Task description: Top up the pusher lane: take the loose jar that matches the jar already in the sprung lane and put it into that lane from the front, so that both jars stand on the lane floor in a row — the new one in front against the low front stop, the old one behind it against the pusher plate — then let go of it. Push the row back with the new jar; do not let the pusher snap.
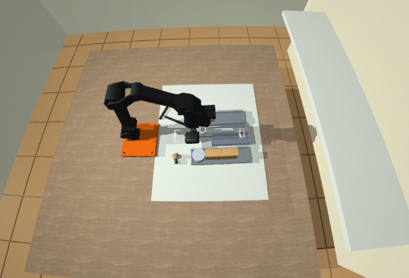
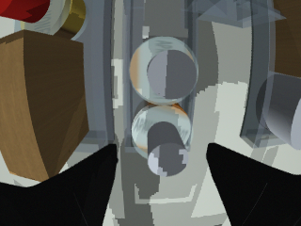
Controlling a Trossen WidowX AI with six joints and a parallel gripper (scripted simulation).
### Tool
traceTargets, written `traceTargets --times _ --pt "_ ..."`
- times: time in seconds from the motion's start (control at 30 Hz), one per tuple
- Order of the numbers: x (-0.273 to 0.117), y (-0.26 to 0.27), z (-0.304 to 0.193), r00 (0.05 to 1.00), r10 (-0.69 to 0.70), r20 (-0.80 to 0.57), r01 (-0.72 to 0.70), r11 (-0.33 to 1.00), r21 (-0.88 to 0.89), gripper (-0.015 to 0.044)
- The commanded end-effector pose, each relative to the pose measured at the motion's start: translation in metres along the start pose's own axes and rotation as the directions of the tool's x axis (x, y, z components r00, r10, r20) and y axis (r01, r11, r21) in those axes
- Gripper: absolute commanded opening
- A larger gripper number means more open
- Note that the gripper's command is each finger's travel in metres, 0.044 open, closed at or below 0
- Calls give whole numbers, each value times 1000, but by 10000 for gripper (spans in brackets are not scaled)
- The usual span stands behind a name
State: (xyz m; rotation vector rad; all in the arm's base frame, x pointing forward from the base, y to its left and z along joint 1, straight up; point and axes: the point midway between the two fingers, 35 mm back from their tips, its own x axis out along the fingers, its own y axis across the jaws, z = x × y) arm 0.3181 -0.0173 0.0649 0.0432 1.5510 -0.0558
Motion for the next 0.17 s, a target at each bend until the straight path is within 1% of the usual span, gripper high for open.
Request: traceTargets --times 0.0,0.13 --pt "-4 0 -11 1000 1 7 -1 1000 1 281" --pt "-4 0 -25 1000 1 6 -1 1000 1 281"
